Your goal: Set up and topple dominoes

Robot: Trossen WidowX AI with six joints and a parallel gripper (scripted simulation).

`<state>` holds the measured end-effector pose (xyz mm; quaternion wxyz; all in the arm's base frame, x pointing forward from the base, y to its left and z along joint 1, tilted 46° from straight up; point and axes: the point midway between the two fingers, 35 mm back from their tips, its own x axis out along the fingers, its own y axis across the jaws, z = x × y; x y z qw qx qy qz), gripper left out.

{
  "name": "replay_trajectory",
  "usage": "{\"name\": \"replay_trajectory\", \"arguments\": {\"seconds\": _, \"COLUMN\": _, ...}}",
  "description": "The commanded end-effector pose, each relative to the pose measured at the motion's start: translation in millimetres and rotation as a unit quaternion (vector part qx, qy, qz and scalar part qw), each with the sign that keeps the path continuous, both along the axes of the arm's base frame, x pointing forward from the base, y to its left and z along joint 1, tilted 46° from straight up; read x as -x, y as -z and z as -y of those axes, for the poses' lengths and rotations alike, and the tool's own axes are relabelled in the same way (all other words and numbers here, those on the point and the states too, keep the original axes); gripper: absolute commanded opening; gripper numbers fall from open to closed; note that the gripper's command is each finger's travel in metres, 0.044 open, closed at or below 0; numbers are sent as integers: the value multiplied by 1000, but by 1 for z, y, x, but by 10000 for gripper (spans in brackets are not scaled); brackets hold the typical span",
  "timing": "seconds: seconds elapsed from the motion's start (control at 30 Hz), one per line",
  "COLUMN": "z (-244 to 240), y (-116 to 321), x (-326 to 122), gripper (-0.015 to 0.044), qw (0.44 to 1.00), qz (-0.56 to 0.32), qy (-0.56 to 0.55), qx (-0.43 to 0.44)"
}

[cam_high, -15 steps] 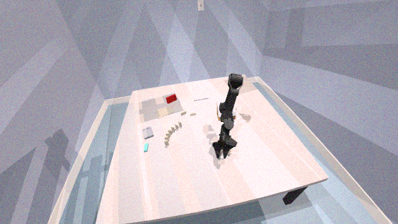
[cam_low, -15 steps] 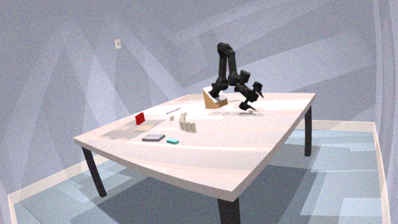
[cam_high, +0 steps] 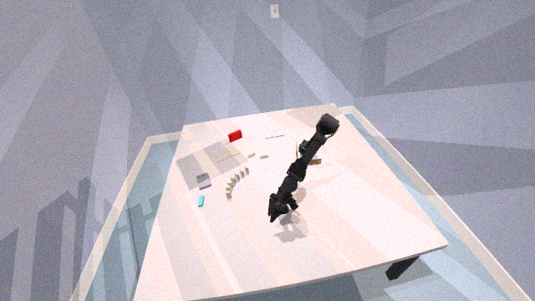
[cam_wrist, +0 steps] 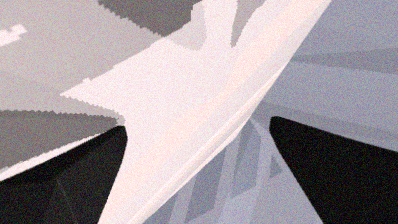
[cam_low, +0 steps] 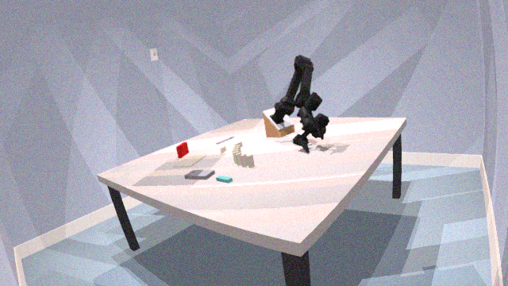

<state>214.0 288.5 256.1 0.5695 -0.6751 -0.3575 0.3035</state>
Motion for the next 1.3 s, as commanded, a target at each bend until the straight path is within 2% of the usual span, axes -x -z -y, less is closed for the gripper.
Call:
{"name": "replay_trajectory", "arguments": {"seconds": 0.0, "z": 19, "y": 24, "x": -62, "gripper": 440, "qw": 993, "qz": -85, "qy": 64, "qx": 44}}
{"name": "replay_trajectory", "arguments": {"seconds": 0.17, "z": 61, "y": 56, "x": -126, "gripper": 440, "qw": 968, "qz": -199, "qy": 136, "qx": 75}}
{"name": "replay_trajectory", "arguments": {"seconds": 0.33, "z": 123, "y": 89, "x": -176, "gripper": 440, "qw": 919, "qz": -324, "qy": 210, "qx": 78}}
{"name": "replay_trajectory", "arguments": {"seconds": 0.6, "z": 221, "y": 136, "x": -210, "gripper": 440, "qw": 816, "qz": -486, "qy": 311, "qx": 12}}
{"name": "replay_trajectory", "arguments": {"seconds": 0.83, "z": 283, "y": 210, "x": -194, "gripper": 440, "qw": 650, "qz": -679, "qy": 339, "qx": -41}}
{"name": "replay_trajectory", "arguments": {"seconds": 0.97, "z": 326, "y": 251, "x": -166, "gripper": 440, "qw": 484, "qz": -799, "qy": 340, "qx": -113}}
{"name": "replay_trajectory", "arguments": {"seconds": 1.1, "z": 358, "y": 278, "x": -137, "gripper": 440, "qw": 305, "qz": -876, "qy": 319, "qx": -196}}
{"name": "replay_trajectory", "arguments": {"seconds": 1.17, "z": 364, "y": 281, "x": -132, "gripper": 440, "qw": 272, "qz": -885, "qy": 313, "qx": -211}}
{"name": "replay_trajectory", "arguments": {"seconds": 1.27, "z": 364, "y": 281, "x": -132, "gripper": 440, "qw": 270, "qz": -885, "qy": 313, "qx": -212}}
